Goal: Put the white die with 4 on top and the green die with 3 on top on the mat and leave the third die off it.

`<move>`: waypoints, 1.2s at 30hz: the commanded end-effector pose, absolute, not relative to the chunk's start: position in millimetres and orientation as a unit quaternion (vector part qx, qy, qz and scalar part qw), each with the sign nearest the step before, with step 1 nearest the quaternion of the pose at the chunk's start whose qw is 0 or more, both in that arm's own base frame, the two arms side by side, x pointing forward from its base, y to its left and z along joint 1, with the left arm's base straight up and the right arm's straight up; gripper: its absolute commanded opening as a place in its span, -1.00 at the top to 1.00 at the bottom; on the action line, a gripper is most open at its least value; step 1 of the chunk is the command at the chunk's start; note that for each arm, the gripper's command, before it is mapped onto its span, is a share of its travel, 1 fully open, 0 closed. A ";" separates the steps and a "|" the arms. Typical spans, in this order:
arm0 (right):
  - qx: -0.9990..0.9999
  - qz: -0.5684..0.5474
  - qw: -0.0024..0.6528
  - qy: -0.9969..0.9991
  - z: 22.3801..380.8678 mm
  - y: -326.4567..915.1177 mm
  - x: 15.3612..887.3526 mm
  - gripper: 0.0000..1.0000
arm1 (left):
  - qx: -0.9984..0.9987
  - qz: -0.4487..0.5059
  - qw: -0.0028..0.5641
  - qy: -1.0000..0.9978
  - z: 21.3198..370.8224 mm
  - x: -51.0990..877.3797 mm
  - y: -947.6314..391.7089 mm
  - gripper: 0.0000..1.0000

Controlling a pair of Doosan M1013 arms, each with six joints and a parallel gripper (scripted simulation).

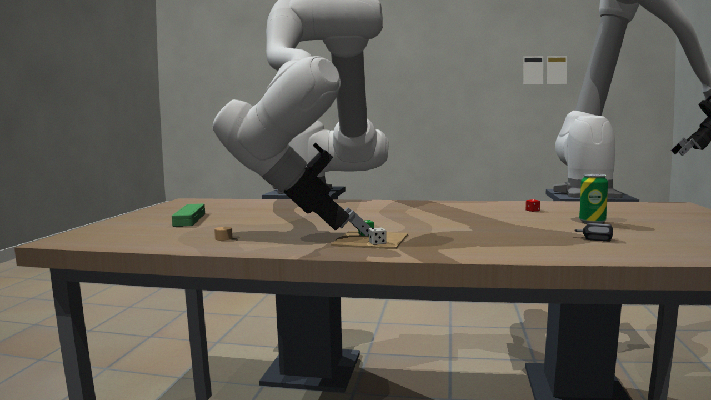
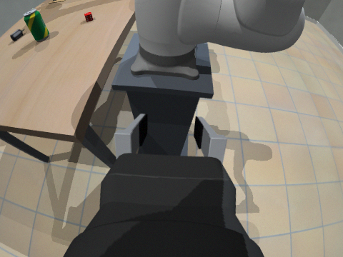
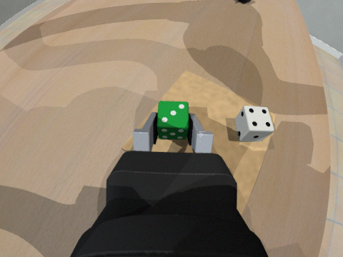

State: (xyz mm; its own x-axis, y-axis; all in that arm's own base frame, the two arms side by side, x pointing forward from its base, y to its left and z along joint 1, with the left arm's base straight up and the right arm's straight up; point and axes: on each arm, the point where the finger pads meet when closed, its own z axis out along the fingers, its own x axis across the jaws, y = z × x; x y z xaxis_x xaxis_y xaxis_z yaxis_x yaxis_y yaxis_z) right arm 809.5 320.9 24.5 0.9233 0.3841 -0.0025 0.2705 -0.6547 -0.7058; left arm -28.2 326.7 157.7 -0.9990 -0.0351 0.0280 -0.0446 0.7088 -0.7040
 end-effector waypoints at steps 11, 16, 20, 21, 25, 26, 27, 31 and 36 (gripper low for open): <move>-0.906 0.075 0.375 -0.181 22.7 319.9 808.7 -0.14 | 0.023 0.383 0.011 -0.924 158.8 -32.4 323.2 -1.00; -0.906 0.075 0.375 -0.181 22.7 319.9 808.7 -0.14 | 0.023 0.383 0.011 -0.924 158.8 -32.4 323.2 -1.00; -0.906 0.075 0.375 -0.181 22.7 319.9 808.7 -0.14 | 0.023 0.383 0.011 -0.924 158.8 -32.4 323.2 -1.00; -0.906 0.075 0.375 -0.181 22.7 319.9 808.7 -0.14 | 0.023 0.383 0.011 -0.924 158.8 -32.4 323.2 -1.00; -0.906 0.075 0.375 -0.181 22.7 319.9 808.7 -0.14 | 0.023 0.383 0.011 -0.924 158.8 -32.4 323.2 -1.00; -0.906 0.075 0.375 -0.181 22.7 319.9 808.7 -0.14 | 0.023 0.383 0.011 -0.924 158.8 -32.4 323.2 -1.00; -0.906 0.075 0.375 -0.181 22.7 319.9 808.7 -0.14 | 0.023 0.383 0.011 -0.924 158.8 -32.4 323.2 -1.00; -0.906 0.075 0.375 -0.181 22.7 319.9 808.7 -0.38 | 0.023 0.383 0.011 -0.924 158.8 -32.4 323.2 -1.00; -0.906 0.075 0.375 -0.181 22.7 319.9 808.7 -0.50 | 0.023 0.383 0.011 -0.924 158.8 -32.4 323.2 -1.00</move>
